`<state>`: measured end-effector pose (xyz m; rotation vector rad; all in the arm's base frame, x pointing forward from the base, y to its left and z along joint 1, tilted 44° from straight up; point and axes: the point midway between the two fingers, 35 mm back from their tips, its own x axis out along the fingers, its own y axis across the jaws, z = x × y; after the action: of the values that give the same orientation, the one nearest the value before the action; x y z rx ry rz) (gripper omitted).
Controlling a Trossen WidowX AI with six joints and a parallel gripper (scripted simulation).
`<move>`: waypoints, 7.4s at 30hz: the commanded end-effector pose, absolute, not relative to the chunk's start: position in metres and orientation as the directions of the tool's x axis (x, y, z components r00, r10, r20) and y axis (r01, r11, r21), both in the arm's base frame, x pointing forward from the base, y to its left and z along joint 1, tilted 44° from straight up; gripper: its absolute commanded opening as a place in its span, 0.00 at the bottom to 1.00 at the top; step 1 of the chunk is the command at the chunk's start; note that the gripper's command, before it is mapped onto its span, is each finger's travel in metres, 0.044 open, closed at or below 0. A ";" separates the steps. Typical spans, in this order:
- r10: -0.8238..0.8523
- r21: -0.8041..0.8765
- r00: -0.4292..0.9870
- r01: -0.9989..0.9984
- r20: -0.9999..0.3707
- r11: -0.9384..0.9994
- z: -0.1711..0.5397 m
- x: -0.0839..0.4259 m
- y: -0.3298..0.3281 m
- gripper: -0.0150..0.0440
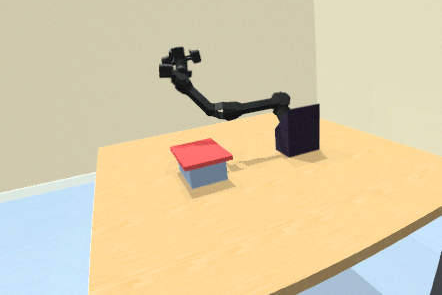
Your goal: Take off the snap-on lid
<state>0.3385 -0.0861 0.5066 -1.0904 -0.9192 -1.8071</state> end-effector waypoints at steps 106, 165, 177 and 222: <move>-0.507 0.552 0.720 0.691 -0.474 0.466 0.045 0.278 0.043 0.65; -0.508 0.550 0.718 0.693 -0.476 0.465 -0.024 0.315 -0.025 0.65; -0.509 0.551 0.721 0.690 -0.470 0.469 -0.031 0.324 -0.035 0.61; -0.510 0.551 0.720 0.691 -0.470 0.467 -0.027 0.322 -0.031 0.25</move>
<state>0.3219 -0.0333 -0.0286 0.7900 0.2593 -0.7507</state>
